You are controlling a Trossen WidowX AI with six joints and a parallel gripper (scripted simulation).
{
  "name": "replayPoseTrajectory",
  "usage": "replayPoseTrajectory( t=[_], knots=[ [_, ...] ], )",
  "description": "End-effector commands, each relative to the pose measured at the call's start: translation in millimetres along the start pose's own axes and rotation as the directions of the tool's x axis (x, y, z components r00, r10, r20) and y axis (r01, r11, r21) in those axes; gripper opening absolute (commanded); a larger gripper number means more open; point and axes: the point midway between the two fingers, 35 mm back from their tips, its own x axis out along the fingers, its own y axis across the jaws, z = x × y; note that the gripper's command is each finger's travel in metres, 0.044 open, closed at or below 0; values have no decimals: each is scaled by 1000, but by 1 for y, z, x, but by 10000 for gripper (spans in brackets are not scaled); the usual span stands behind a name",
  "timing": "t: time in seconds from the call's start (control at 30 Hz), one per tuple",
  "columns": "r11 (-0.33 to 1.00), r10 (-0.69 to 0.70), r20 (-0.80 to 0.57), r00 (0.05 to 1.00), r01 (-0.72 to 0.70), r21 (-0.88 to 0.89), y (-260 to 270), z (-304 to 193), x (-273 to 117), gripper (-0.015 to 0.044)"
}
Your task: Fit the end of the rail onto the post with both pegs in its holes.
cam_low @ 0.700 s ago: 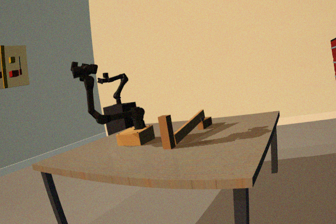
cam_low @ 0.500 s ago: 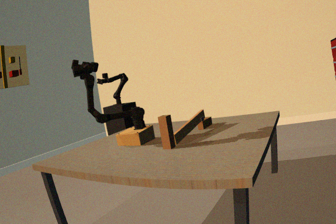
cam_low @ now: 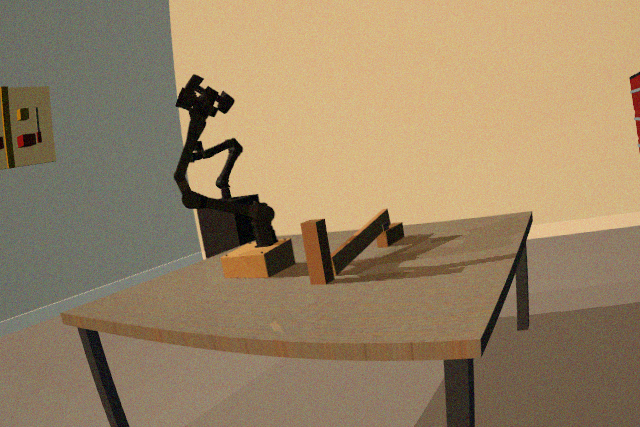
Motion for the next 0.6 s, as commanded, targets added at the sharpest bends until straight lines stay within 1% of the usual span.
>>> replayPoseTrajectory(
  t=[0.0,0.13,0.3,0.43,0.57],
  knots=[
    [996,79,-145,986,-71,58,36,-42,12,440],
    [976,191,-279,941,-153,152,82,-89,16,440],
    [924,352,-399,847,-245,294,146,-141,8,440],
    [857,485,-474,735,-292,425,200,-178,-12,440],
    [773,612,-520,596,-315,550,254,-209,-43,440]
  ],
)
